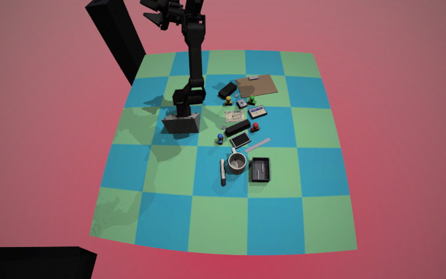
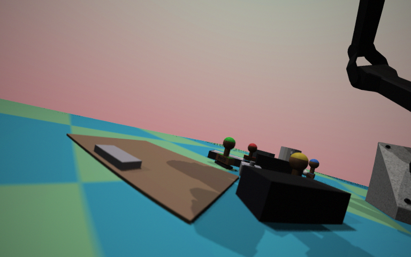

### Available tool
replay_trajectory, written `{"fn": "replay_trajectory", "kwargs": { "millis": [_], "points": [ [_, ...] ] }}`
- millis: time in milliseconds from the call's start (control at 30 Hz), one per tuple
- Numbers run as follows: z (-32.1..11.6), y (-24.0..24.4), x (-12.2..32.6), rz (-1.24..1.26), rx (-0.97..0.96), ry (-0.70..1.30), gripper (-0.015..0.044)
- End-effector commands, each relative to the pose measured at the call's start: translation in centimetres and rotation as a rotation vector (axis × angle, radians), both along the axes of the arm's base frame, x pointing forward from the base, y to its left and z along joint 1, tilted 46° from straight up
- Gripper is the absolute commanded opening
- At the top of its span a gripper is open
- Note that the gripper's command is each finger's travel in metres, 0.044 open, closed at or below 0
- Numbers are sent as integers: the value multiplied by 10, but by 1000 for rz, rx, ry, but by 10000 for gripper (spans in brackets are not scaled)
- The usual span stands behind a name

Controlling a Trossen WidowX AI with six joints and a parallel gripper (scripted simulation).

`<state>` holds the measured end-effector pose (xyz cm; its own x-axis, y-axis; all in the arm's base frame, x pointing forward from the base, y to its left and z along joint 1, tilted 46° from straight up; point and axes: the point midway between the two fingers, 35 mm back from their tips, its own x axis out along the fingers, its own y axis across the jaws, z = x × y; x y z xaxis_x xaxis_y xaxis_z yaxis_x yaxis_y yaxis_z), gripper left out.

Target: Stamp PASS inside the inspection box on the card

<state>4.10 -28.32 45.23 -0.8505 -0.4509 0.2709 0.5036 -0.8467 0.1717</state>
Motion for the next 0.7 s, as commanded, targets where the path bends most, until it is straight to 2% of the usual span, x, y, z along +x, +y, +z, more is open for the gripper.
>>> {"fn": "replay_trajectory", "kwargs": {
  "millis": [0, 200, 467, 667],
  "points": [
    [2, 1, -2, -6, -5, 1, 374],
    [45, 54, -60, -203, -134, -3, 216],
    [78, 159, -136, -523, -296, -59, 214],
    [82, 250, -164, -753, -386, -110, 214]
  ]
}}
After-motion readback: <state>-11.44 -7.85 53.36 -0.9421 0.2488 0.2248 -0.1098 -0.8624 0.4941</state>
